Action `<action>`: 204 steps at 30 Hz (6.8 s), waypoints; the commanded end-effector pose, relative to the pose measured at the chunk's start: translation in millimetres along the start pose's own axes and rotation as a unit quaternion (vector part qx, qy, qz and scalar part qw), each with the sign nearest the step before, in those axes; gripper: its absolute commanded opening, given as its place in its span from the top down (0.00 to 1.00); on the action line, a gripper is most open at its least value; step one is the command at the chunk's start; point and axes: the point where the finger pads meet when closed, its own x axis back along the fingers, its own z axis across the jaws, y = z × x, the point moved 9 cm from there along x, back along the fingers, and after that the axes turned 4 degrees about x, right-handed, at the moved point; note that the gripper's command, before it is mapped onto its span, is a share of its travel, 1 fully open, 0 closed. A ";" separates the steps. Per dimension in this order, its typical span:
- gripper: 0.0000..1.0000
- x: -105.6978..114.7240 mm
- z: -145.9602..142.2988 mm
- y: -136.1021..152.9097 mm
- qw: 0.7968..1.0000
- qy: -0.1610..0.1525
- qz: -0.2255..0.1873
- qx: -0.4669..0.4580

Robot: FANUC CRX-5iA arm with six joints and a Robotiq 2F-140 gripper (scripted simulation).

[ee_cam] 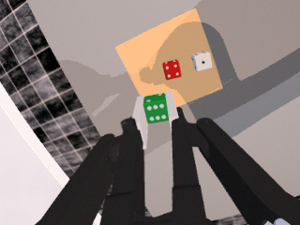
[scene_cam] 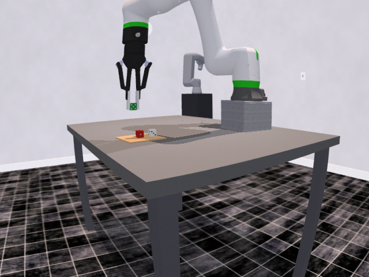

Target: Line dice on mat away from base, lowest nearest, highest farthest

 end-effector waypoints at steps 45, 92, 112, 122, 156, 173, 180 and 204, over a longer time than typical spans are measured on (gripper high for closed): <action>0.87 -94.1 -20.7 -17.6 0.999 0.012 -0.011 0.047; 0.87 -97.6 -20.6 -17.5 0.999 0.012 -0.011 0.047; 0.87 -101.0 -20.5 -17.5 0.999 0.012 -0.011 0.047; 0.87 -101.0 -20.5 -17.5 0.999 0.012 -0.011 0.047; 0.80 -101.0 -20.5 -17.5 0.999 0.012 -0.011 0.047; 0.75 -100.8 -20.6 -17.5 0.999 0.012 -0.011 0.047; 0.75 -87.4 -20.9 -17.7 0.999 0.012 -0.011 0.047; 0.75 -11.1 -22.8 -19.3 0.999 0.012 -0.011 0.047</action>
